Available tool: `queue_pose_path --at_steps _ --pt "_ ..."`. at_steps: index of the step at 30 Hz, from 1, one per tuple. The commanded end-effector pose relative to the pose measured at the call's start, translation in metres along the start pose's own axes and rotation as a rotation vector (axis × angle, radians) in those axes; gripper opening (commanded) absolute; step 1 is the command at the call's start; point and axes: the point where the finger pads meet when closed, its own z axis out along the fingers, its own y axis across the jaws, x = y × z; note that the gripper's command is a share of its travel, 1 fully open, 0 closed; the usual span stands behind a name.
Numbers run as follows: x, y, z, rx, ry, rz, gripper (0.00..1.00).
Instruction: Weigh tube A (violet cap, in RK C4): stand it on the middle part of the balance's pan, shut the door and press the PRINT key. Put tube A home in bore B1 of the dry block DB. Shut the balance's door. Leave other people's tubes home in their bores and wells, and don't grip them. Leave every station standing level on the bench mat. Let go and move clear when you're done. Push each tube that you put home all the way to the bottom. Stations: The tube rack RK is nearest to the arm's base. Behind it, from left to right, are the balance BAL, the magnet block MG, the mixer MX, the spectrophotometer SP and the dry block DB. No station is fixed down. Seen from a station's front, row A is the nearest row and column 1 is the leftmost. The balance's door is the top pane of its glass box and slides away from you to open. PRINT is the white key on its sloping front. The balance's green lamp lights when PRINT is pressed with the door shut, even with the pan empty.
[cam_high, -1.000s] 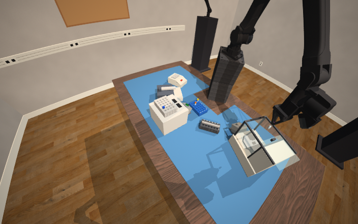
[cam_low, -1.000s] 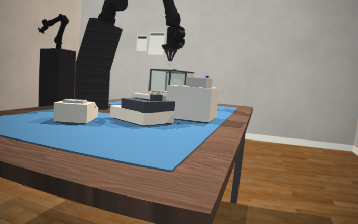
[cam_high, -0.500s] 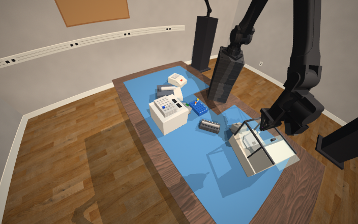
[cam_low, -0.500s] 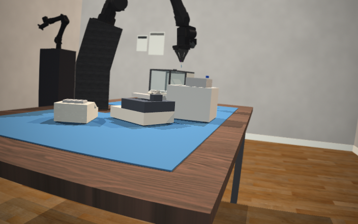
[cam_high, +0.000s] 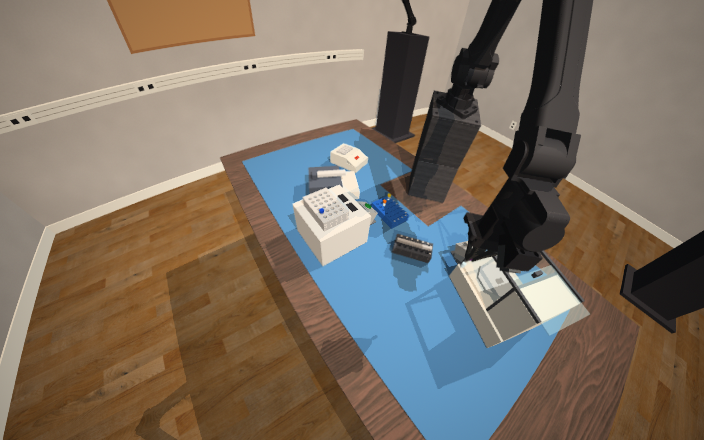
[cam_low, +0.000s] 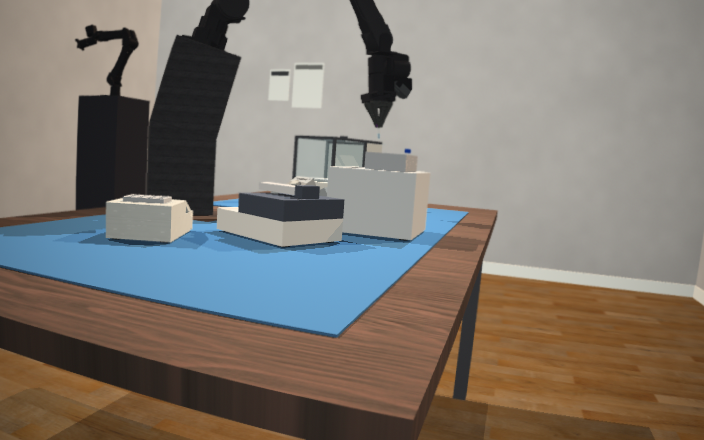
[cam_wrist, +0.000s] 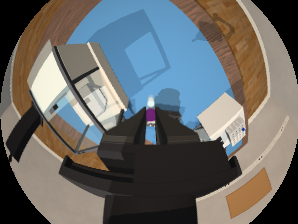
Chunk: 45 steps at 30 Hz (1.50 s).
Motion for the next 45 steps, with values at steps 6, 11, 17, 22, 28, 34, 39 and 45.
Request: queue_pose_path --at_steps 6,11,17,22,28,34,39,45 --pt "-0.02 -0.069 0.012 0.028 -0.037 0.139 0.09" --pt "-0.016 -0.102 0.018 0.034 -0.037 0.159 0.09" --pt "-0.007 -0.145 0.025 0.064 -0.039 0.299 0.09" --pt "0.003 -0.178 0.03 0.062 -0.03 0.277 0.09" --pt "0.015 -0.219 0.035 0.084 -0.038 0.358 0.09" --pt "0.031 -0.259 0.039 0.106 -0.042 0.439 0.09" --pt "0.053 -0.297 0.042 0.125 -0.035 0.52 0.09" --pt "0.071 -0.332 0.043 0.154 -0.049 0.623 0.09"
